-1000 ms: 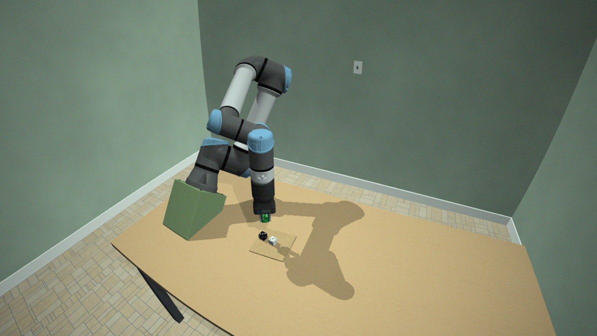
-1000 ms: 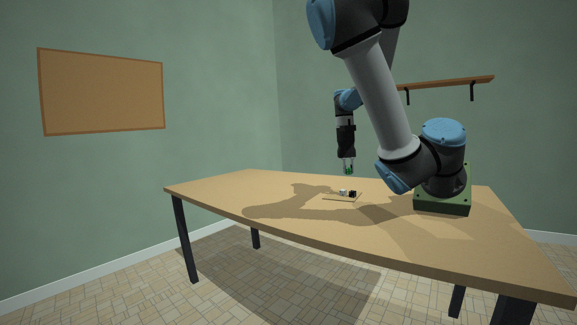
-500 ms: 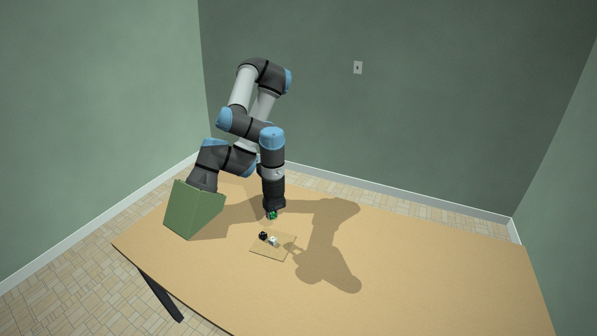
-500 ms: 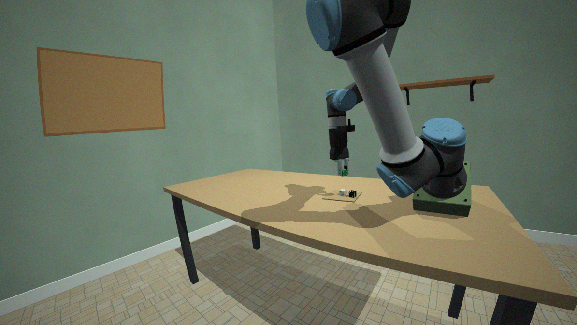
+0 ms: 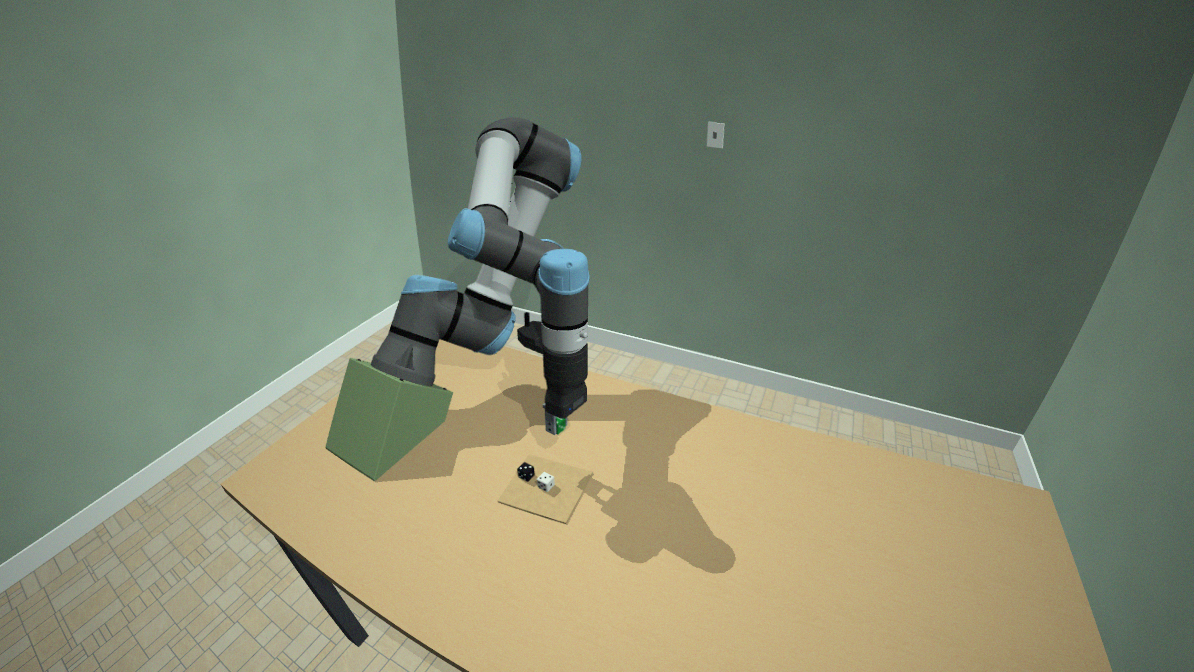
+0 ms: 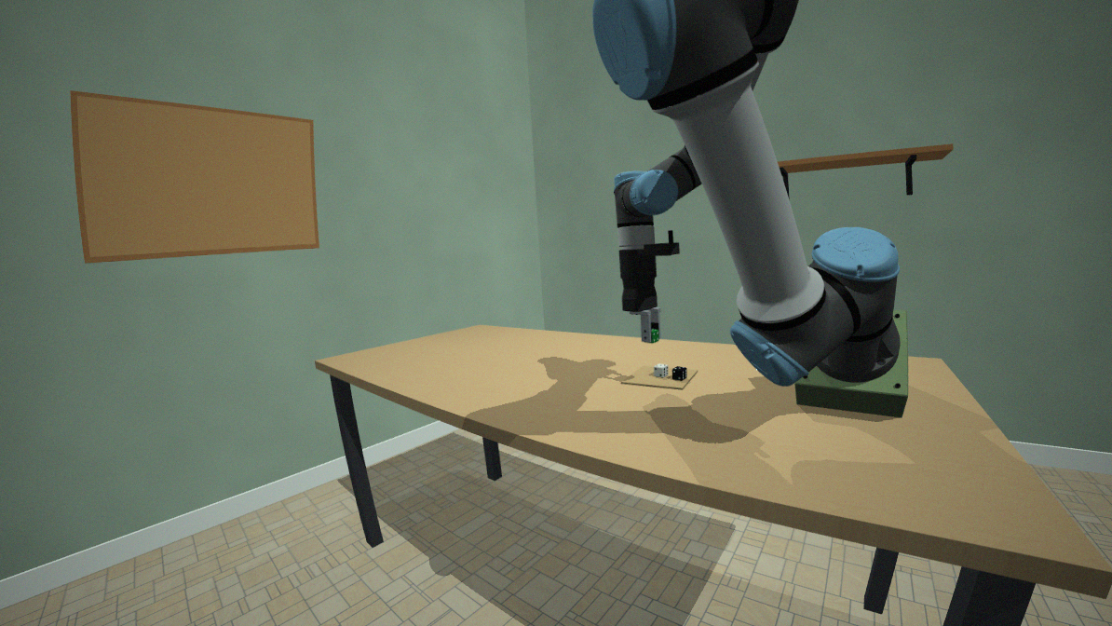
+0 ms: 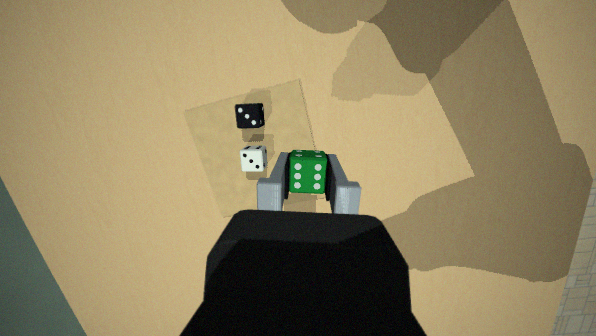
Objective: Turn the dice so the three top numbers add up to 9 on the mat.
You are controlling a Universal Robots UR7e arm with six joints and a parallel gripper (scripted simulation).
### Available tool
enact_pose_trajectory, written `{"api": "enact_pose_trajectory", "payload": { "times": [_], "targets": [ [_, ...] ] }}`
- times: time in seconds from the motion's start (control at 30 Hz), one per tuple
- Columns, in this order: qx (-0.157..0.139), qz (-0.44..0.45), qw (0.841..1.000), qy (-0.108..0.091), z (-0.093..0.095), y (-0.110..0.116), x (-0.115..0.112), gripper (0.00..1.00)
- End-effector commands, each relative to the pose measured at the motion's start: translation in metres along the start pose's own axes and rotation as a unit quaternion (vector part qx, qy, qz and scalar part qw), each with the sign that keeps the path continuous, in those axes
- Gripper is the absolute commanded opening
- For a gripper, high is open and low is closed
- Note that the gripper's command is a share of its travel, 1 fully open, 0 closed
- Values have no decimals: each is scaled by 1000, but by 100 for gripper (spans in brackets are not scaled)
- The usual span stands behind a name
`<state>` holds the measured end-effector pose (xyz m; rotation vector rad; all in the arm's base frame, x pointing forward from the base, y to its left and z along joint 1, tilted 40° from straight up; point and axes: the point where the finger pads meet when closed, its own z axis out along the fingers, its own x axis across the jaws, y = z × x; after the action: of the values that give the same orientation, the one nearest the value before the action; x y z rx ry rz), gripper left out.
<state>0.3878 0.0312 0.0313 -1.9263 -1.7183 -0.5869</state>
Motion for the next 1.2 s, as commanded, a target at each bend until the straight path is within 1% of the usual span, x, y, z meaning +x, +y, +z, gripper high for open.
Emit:
{"api": "enact_pose_trajectory", "payload": {
  "times": [0.0,0.03,0.13,0.27,0.37,0.4,0.53,0.63,0.83,0.97,1.1,1.17],
  "targets": [
    [0,-64,998,4,0,2,9,49],
    [0,-64,998,4,0,2,9,49],
    [0,-129,992,5,1,5,20,49],
    [0,-170,985,7,2,6,27,49],
    [0,-221,975,8,3,8,36,49],
    [0,-225,974,8,3,8,37,49],
    [-1,-287,958,10,4,10,48,49],
    [-1,-289,957,10,4,10,48,49],
    [-2,-362,932,13,6,12,62,49],
    [-2,-396,918,15,6,13,69,49],
    [-3,-419,908,16,7,14,74,49],
    [-3,-419,908,16,7,14,74,49]
  ]
}}
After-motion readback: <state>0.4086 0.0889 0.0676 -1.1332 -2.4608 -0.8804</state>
